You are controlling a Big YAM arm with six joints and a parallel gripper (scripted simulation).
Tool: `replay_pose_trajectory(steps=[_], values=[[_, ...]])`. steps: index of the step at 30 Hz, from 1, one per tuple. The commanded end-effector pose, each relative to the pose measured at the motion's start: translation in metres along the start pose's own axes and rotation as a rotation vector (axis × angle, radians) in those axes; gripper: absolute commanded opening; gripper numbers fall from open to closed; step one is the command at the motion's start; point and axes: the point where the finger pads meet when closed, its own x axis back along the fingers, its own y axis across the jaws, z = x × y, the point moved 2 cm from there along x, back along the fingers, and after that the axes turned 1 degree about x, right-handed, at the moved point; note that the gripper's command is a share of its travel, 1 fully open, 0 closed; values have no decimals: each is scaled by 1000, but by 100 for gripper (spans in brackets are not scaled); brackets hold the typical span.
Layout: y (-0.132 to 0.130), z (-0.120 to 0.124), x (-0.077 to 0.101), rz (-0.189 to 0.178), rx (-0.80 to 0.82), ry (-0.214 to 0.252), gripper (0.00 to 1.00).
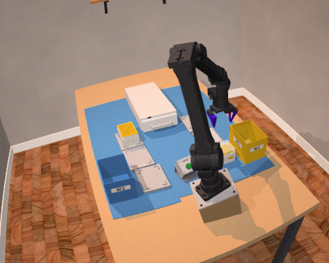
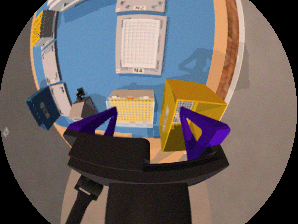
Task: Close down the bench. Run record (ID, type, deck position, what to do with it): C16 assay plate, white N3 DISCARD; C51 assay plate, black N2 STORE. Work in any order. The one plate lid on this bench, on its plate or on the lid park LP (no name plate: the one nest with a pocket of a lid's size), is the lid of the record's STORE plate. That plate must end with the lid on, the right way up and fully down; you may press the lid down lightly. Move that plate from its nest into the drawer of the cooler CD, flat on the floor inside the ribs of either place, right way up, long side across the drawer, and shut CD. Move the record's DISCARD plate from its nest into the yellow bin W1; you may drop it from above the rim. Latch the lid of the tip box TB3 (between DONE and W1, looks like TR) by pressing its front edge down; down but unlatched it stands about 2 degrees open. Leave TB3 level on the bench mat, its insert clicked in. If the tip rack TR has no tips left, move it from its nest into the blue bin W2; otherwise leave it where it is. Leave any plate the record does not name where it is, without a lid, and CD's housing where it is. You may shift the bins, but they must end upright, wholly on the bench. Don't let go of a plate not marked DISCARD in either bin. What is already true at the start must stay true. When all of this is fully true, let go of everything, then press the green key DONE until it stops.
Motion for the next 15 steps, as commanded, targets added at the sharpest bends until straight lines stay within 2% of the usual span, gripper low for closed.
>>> replay_pose_trajectory(steps=[1,9,15], values=[[11,-17,18,23,-10,-31,100],[24,-45,30,44,-1,-62,100],[44,-61,33,41,0,-66,100]])
